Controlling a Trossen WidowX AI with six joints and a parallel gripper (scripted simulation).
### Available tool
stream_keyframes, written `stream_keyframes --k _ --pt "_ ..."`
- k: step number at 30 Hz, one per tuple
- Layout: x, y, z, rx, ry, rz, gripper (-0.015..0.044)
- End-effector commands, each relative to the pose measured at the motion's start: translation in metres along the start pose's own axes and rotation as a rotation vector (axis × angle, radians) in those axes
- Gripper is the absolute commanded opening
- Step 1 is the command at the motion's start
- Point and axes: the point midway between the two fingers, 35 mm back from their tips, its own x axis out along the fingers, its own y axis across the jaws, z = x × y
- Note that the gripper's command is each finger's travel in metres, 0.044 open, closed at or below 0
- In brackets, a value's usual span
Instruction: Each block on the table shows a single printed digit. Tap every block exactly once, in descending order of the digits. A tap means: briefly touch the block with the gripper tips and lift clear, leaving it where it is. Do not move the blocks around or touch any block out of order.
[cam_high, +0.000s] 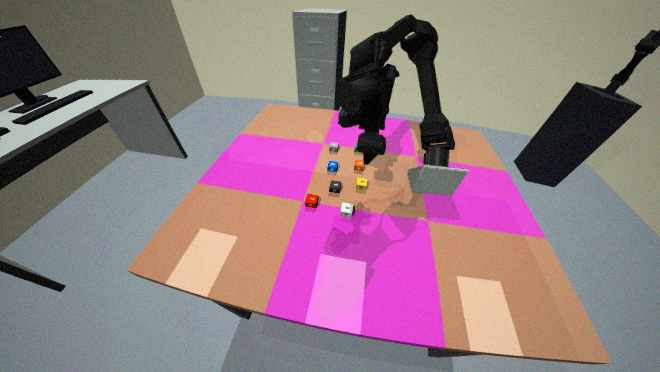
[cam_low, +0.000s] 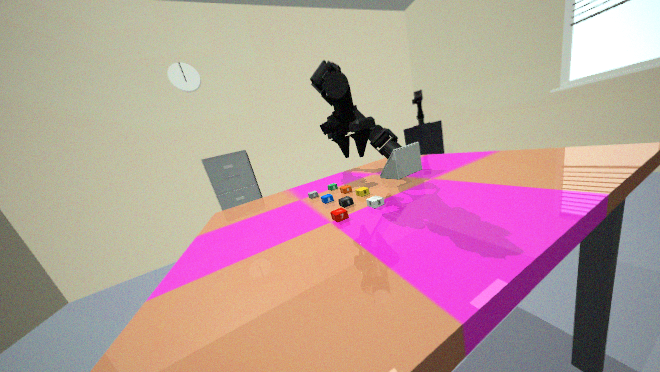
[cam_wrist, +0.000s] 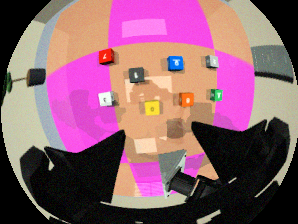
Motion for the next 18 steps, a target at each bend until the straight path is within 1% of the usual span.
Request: stream_keyframes --k 1,18 --pt "0.0008 0.0068 -0.0006 0.019 0.005 0.005 0.04" --pt "0.0005 0.0085 0.0002 0.02 0.005 0.005 0.04"
